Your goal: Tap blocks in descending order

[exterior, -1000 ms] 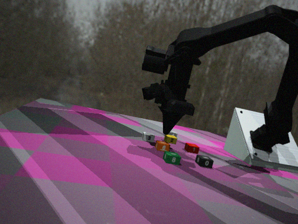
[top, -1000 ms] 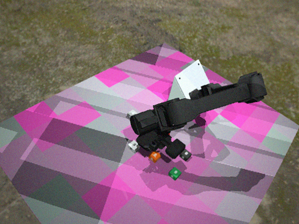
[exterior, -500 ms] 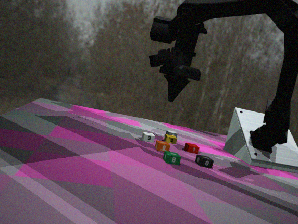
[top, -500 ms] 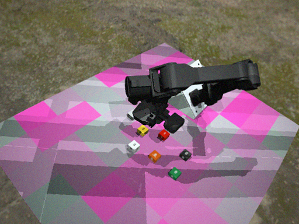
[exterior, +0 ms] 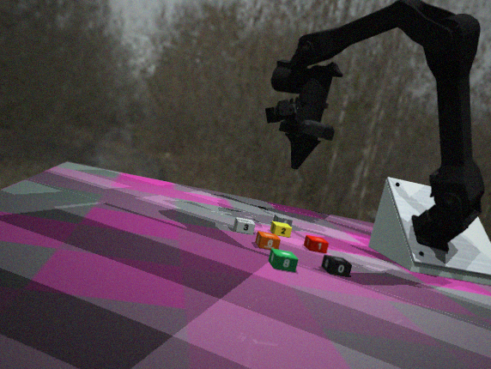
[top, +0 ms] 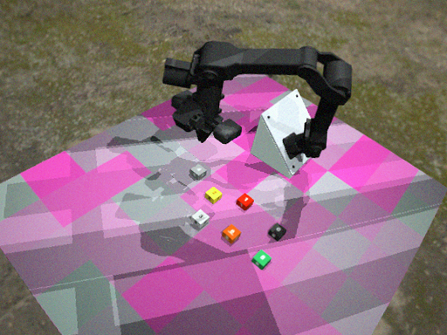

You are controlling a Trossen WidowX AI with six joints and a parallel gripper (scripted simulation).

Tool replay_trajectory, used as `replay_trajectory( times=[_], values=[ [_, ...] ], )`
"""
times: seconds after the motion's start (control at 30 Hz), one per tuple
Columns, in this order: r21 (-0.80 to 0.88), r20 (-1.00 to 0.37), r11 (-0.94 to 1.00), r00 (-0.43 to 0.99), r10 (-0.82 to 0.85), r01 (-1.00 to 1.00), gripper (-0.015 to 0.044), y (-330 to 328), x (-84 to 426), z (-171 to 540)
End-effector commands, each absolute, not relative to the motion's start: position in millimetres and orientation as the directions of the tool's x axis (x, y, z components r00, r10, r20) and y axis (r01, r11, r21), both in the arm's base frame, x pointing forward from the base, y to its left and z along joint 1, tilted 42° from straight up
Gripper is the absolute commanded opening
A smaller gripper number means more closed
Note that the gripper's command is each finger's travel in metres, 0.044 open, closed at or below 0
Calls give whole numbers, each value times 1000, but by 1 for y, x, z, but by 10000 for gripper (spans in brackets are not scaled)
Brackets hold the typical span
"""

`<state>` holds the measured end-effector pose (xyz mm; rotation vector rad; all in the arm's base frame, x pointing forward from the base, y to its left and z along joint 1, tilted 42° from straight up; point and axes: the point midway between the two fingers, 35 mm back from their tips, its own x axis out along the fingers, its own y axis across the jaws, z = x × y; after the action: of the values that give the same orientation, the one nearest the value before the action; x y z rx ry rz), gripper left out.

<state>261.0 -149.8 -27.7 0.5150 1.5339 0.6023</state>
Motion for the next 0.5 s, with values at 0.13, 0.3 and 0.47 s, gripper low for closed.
replay_trajectory(
  times=[0.13,0.3,0.47],
  values=[
    [656,-755,753,-62,653,-49,20,-98,255,-86],
    [656,-755,753,-62,653,-49,20,-97,255,-88],
    [656,-754,753,-62,653,-49,20,-93,255,-92]
  ],
)
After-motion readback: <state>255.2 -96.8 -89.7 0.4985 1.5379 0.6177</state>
